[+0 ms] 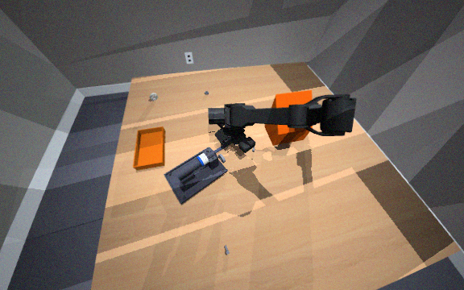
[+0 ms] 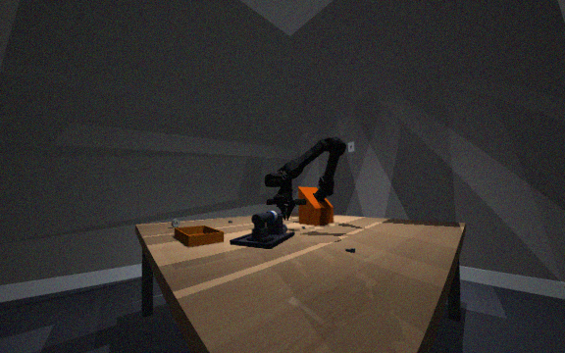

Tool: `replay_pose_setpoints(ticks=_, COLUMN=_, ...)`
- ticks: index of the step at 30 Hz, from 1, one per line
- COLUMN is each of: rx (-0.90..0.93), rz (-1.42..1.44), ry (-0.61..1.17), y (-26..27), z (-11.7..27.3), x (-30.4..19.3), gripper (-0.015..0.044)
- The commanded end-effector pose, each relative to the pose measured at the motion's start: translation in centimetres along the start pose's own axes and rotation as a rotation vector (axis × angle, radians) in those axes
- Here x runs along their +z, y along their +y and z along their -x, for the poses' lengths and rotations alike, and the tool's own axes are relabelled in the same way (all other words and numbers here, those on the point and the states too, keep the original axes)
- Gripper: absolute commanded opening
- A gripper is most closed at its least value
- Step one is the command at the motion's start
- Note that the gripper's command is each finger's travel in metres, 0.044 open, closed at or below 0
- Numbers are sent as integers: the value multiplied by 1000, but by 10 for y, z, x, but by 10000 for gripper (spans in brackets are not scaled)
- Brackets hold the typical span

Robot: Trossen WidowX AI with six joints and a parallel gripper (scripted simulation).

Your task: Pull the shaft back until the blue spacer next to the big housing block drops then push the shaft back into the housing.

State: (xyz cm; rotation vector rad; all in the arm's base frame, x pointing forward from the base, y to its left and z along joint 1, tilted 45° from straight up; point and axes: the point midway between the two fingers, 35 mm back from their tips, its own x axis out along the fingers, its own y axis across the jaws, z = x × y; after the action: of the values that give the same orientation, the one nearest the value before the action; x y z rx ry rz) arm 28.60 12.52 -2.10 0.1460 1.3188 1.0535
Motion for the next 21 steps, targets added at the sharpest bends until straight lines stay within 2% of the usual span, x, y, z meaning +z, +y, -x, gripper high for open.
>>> replay_pose_setpoints(ticks=1, rx=-1, rz=4, ry=2, y=0, z=0, x=-1, gripper=0)
replay_pose_setpoints(ticks=21, rx=-1, rz=4, ry=2, y=0, z=0, x=-4, gripper=0)
